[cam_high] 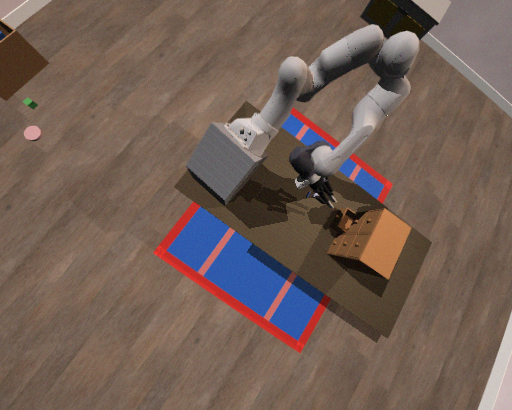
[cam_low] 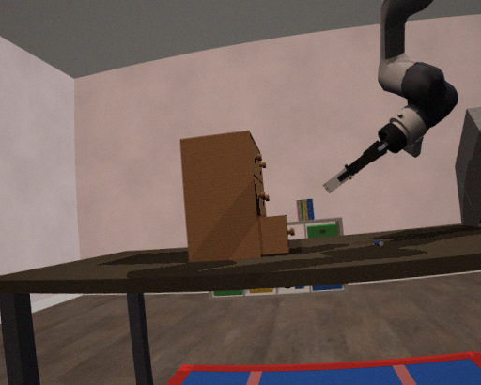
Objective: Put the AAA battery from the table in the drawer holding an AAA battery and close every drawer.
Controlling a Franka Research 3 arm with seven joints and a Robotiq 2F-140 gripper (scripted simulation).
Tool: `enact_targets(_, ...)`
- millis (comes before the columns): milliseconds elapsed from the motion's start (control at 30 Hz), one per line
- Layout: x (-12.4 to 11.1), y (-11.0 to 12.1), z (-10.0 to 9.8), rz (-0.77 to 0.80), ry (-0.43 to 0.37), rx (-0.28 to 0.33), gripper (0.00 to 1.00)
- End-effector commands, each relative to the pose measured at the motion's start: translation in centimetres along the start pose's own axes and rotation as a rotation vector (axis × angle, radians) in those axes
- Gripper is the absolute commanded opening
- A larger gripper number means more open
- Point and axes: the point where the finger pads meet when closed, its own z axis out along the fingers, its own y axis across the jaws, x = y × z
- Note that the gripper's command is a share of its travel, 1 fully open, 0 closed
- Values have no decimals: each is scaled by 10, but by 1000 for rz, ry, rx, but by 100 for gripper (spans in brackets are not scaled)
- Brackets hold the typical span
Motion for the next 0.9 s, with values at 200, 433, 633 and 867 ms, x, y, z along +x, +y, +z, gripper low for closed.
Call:
enact_targets(200, 1, -2, -18, 27, 133, 3, 20)
enact_targets(433, -5, -2, -44, 27, 330, 1, 20)
enact_targets(633, -10, -2, -67, 27, 504, -2, 20)
enact_targets(867, -14, -2, -85, 27, 644, -4, 20)
